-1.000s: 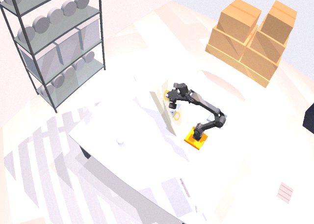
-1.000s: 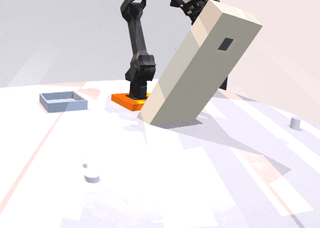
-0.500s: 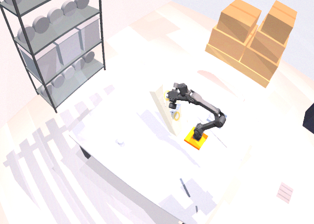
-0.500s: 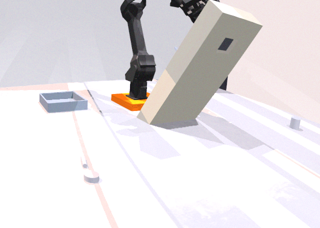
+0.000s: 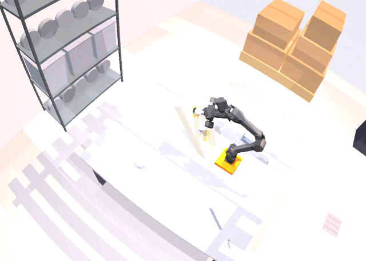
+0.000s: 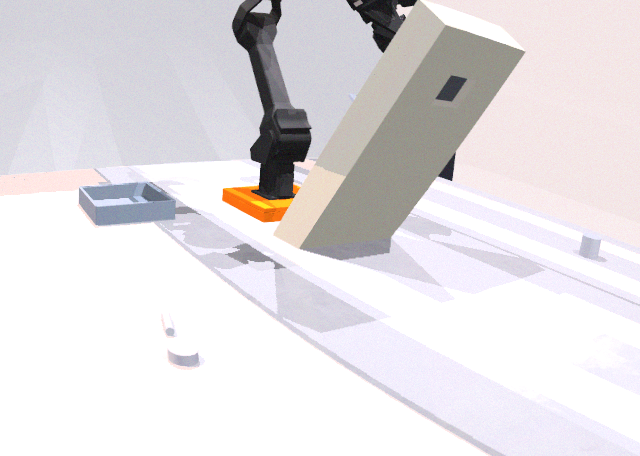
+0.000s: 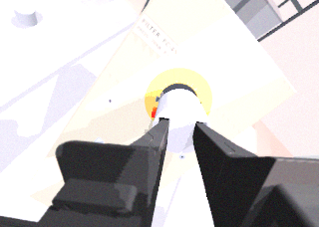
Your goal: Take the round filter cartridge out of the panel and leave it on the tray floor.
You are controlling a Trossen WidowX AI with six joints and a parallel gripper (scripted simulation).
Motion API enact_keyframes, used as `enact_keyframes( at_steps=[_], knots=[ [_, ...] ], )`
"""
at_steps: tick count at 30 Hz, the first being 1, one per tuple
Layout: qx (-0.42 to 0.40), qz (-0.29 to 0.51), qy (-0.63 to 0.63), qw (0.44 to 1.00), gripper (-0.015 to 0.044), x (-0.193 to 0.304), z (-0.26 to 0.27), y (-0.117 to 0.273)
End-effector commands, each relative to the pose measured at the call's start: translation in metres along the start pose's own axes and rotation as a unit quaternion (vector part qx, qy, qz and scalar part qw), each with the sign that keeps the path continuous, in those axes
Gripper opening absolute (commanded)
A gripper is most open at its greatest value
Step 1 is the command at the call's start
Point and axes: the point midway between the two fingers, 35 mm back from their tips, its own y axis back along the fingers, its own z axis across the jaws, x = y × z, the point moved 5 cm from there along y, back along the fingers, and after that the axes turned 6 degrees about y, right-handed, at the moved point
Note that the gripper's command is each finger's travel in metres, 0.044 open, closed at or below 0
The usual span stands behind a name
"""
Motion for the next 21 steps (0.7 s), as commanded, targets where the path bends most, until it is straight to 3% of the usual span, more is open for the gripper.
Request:
enact_keyframes(
  at_steps=[1,21],
  knots=[
    [0.004,-0.001,-0.003,1.000,0.0000,0.000,0.000,0.010],
    [0.003,0.000,-0.003,1.000,0.0000,0.041,0.039,0.003]
  ],
)
